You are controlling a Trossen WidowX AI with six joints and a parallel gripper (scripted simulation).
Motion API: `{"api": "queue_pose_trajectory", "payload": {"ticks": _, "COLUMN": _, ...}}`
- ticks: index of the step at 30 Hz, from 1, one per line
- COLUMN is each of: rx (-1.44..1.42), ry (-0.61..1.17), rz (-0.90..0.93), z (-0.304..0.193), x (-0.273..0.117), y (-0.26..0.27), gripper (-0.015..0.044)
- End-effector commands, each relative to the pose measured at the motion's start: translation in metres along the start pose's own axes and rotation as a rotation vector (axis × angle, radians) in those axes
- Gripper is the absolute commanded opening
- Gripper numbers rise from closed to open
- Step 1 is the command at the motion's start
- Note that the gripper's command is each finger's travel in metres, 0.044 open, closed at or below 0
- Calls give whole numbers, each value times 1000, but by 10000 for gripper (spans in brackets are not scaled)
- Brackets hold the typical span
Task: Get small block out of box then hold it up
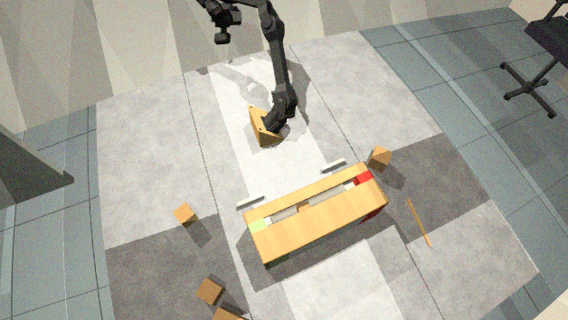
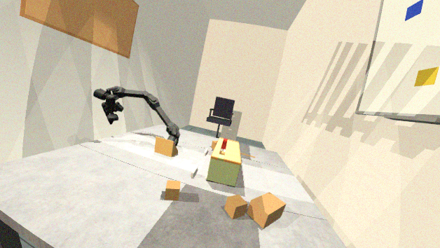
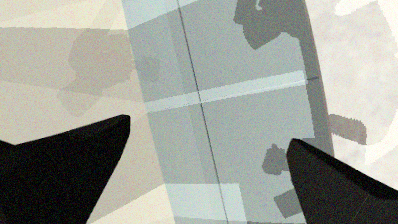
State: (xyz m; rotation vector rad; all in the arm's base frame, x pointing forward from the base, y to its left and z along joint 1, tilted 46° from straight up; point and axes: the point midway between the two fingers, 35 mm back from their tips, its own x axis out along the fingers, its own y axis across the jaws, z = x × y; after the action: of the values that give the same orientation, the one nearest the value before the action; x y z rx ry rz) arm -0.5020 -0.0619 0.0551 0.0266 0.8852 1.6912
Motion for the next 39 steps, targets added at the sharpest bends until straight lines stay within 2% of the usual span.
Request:
{"api": "queue_pose_trajectory", "payload": {"ticks": 1, "rx": -15, "ry": 6, "rz": 1, "z": -1, "x": -3, "y": -1, "gripper": 400}}
{"api": "queue_pose_trajectory", "payload": {"ticks": 10, "rx": -682, "ry": 262, "rz": 130, "z": -44, "x": -131, "y": -42, "gripper": 400}}
{"api": "queue_pose_trajectory", "payload": {"ticks": 16, "rx": -1229, "ry": 407, "rz": 319, "z": -57, "x": -227, "y": -96, "gripper": 400}}
{"api": "queue_pose_trajectory", "payload": {"ticks": 22, "rx": -1678, "ry": 480, "rz": 532, "z": -51, "x": -299, "y": -152, "gripper": 400}}
{"api": "queue_pose_trajectory", "payload": {"ticks": 30, "rx": -2277, "ry": 484, "rz": 923, "z": -18, "x": -383, "y": -242, "gripper": 400}}
{"api": "queue_pose_trajectory", "payload": {"ticks": 39, "rx": -2937, "ry": 291, "rz": 1492, "z": 46, "x": -440, "y": -353, "gripper": 400}}
